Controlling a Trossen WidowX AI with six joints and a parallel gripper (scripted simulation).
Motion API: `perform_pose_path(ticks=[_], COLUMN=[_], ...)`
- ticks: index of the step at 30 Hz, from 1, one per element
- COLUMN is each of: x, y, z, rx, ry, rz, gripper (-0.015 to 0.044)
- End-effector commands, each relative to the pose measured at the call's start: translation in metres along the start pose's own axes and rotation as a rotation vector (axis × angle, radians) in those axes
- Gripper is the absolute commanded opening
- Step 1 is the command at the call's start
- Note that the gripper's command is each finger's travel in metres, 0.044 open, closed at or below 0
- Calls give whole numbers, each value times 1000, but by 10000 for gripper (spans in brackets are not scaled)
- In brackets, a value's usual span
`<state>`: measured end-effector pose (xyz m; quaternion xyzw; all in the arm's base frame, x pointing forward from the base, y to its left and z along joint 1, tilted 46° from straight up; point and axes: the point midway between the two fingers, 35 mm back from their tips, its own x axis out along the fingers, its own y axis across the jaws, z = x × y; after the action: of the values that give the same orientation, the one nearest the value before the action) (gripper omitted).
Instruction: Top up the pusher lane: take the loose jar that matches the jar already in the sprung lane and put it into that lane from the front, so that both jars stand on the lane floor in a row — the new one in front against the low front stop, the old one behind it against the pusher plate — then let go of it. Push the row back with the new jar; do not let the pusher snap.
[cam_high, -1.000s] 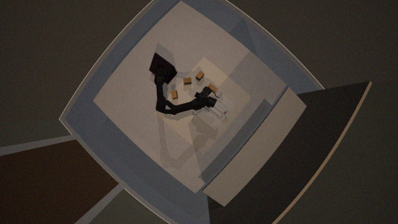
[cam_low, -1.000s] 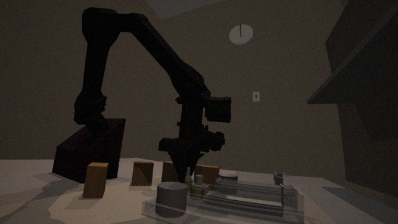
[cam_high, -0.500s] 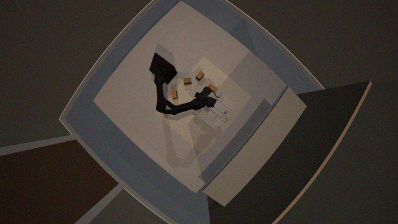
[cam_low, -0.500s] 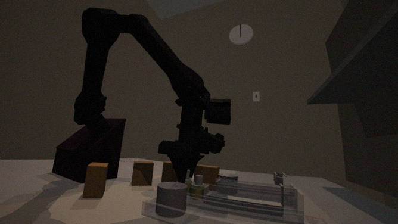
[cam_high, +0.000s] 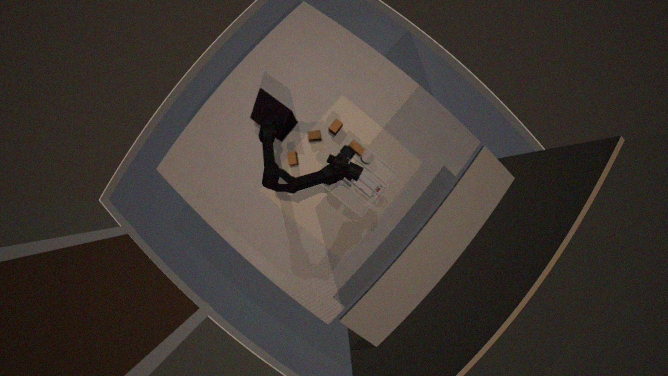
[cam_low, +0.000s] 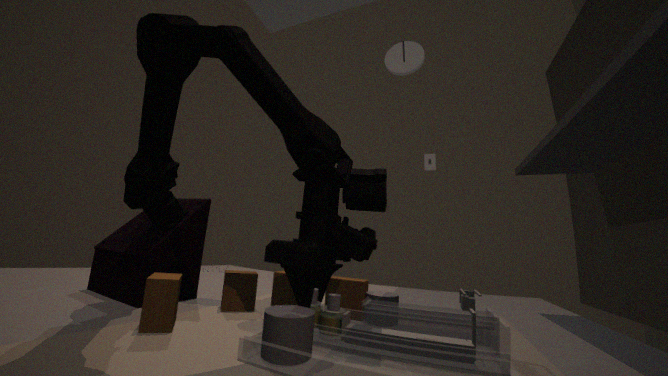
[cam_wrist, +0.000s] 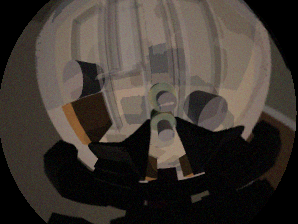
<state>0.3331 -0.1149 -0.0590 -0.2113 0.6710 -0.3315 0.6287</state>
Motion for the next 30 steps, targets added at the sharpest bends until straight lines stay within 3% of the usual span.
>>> perform_pose_path(ticks=[1,30], x=[2,5], y=[-1,-1], z=[4,0], rx=[10,10], ry=[-17,-16], rz=[-7,-8], gripper=[0,0])
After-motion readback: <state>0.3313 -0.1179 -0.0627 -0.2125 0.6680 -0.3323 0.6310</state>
